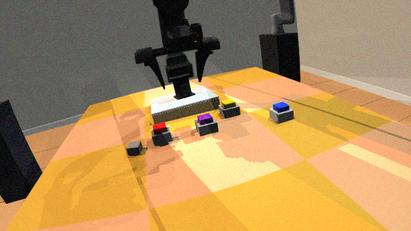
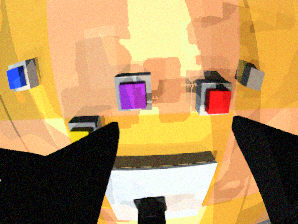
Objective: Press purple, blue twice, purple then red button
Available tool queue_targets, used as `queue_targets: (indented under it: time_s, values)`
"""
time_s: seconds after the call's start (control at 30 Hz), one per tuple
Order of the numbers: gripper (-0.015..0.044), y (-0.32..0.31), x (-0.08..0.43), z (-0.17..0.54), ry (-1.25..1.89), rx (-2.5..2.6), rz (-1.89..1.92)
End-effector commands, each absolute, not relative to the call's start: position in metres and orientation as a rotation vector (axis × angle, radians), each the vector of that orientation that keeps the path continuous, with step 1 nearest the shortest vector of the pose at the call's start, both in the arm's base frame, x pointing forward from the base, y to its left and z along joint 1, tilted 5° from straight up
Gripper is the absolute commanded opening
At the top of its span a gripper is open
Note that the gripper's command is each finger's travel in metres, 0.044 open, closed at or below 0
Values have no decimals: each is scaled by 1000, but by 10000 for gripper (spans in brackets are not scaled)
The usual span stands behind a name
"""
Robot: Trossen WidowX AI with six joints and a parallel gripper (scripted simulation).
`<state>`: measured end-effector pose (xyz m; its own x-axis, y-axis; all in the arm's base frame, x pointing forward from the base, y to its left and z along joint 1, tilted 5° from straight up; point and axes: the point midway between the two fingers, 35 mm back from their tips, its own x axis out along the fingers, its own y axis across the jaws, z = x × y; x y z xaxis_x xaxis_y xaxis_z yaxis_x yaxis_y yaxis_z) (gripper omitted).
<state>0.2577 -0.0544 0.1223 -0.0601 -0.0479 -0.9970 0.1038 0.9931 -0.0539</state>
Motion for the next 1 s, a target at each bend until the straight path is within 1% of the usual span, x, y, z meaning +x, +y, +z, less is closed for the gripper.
queue_targets:
  time_s: [0.0,0.2,0.27,0.43,0.67,0.7,0.97]
  values:
    - [400,-14,254,116,1620,80,-110]
    - [400,-14,254,116,1620,80,-110]
    - [348,-14,254,108,1620,80,-110]
    - [216,-15,251,57,1620,80,-111]
    - [32,-15,251,55,1621,80,-111]
    - [20,-15,251,55,1621,80,-111]
    - [20,-15,251,55,1621,80,-111]
